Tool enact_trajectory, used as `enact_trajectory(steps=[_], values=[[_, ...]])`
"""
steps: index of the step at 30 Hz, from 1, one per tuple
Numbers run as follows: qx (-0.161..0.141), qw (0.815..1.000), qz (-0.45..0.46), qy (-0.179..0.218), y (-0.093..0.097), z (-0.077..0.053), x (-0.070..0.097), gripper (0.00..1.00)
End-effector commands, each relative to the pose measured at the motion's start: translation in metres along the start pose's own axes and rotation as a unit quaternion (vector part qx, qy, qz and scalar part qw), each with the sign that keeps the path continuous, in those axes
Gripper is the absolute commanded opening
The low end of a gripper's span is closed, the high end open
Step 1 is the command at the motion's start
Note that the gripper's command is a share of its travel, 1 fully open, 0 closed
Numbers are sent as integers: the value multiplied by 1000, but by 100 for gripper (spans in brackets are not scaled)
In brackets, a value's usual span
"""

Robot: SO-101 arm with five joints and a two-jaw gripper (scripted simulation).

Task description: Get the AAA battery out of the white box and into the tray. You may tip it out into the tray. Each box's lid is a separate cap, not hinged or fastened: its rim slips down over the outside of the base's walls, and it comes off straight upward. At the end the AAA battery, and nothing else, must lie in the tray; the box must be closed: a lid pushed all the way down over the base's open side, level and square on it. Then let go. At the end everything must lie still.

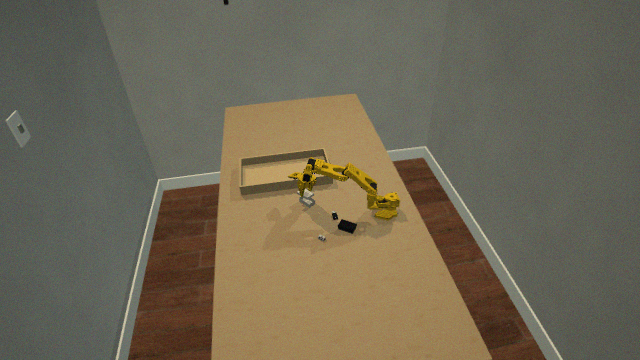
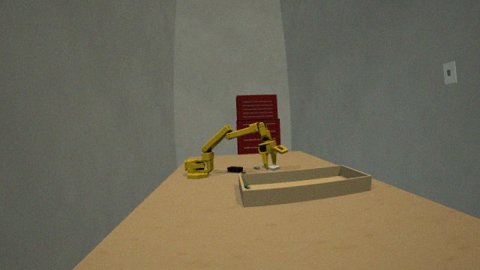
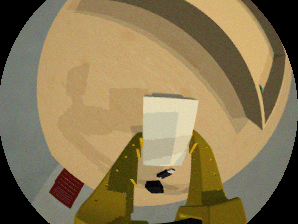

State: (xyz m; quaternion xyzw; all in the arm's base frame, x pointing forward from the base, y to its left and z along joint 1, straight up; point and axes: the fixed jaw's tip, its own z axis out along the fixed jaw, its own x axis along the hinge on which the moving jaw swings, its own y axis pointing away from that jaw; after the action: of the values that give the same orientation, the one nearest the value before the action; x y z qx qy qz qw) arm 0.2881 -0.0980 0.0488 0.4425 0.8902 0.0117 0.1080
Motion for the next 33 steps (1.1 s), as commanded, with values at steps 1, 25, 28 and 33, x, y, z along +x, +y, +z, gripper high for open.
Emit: enact_trajectory(steps=[1, 25, 28, 33], values=[[-24, 999, -7, -36, 7, -25, -7, 20], [-29, 999, -8, -42, 8, -32, -8, 20], [-29, 999, -8, -42, 8, -32, -8, 20], [-29, 999, -8, -42, 8, -32, -8, 20]])
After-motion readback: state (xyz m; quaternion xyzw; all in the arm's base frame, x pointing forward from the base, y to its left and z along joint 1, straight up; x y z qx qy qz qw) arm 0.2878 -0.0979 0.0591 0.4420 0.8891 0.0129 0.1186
